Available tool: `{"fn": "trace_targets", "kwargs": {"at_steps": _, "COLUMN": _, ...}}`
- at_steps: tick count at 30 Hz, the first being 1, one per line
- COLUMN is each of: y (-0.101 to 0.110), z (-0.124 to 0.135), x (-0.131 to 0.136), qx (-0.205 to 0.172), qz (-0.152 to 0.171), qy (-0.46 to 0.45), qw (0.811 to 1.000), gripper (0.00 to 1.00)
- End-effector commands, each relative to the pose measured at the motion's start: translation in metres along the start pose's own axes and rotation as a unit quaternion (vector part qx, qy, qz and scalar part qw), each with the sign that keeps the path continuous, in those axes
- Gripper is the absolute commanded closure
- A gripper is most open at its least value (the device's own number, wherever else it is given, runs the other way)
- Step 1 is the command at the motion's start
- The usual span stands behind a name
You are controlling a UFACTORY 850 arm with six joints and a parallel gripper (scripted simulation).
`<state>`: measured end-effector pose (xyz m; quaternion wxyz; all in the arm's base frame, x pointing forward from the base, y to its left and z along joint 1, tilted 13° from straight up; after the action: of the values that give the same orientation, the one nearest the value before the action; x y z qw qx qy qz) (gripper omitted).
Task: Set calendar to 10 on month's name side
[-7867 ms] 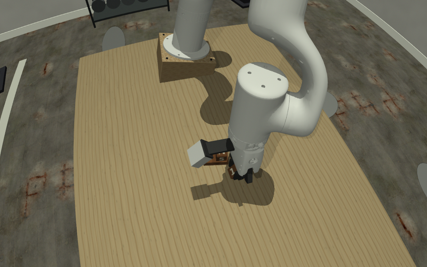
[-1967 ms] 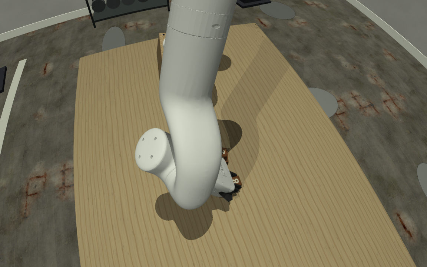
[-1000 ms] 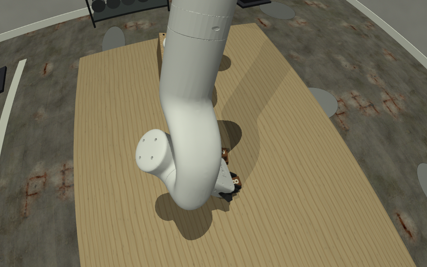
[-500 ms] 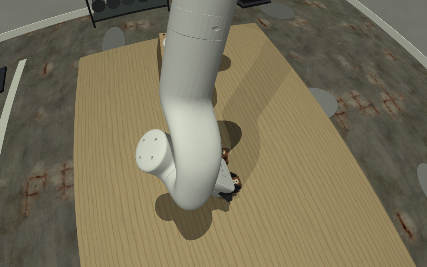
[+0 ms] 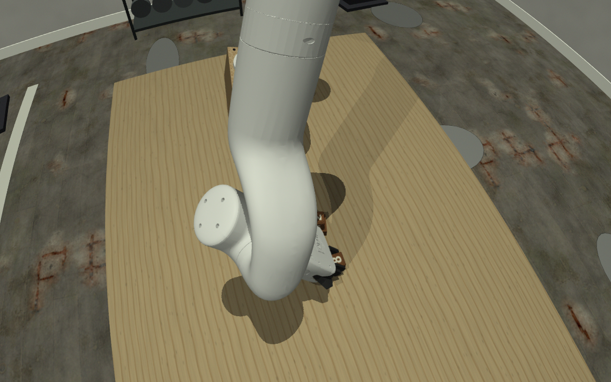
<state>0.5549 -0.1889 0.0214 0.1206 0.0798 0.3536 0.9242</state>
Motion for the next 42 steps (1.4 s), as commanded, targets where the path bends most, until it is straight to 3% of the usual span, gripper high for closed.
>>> {"fn": "trace_targets", "kwargs": {"at_steps": 1, "y": 0.0008, "z": 0.0005, "x": -0.0008, "qx": 0.000, "qz": -0.001, "qy": 0.001, "qw": 1.000, "gripper": 0.73}}
{"fn": "trace_targets", "kwargs": {"at_steps": 5, "y": 0.0008, "z": 0.0005, "x": -0.0008, "qx": 0.000, "qz": -0.001, "qy": 0.001, "qw": 1.000, "gripper": 0.73}}
{"fn": "trace_targets", "kwargs": {"at_steps": 12, "y": 0.0008, "z": 0.0005, "x": -0.0008, "qx": 0.000, "qz": -0.001, "qy": 0.001, "qw": 1.000, "gripper": 0.61}}
{"fn": "trace_targets", "kwargs": {"at_steps": 16, "y": 0.0008, "z": 0.0005, "x": -0.0008, "qx": 0.000, "qz": -0.001, "qy": 0.001, "qw": 1.000, "gripper": 0.61}}
{"fn": "trace_targets", "kwargs": {"at_steps": 22, "y": 0.0008, "z": 0.0005, "x": -0.0008, "qx": 0.000, "qz": -0.001, "qy": 0.001, "qw": 1.000, "gripper": 0.53}}
{"fn": "trace_targets", "kwargs": {"at_steps": 23, "y": 0.0008, "z": 0.0005, "x": -0.0008, "qx": 0.000, "qz": -0.001, "qy": 0.001, "qw": 1.000, "gripper": 0.31}}
{"fn": "trace_targets", "kwargs": {"at_steps": 42, "y": 0.0011, "z": 0.0007, "x": -0.0007, "qx": 0.000, "qz": -0.001, "qy": 0.001, "qw": 1.000, "gripper": 0.31}}
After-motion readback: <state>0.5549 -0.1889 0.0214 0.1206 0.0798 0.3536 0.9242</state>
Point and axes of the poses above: the point where the finger pads meet when closed, its own y axis back along the fingers, its own x axis across the jaws, z = x × y, the point moved 9 cm from there along y, back along the fingers, and after that the axes turned 6 degrees about -y, right-handed, at the moved point
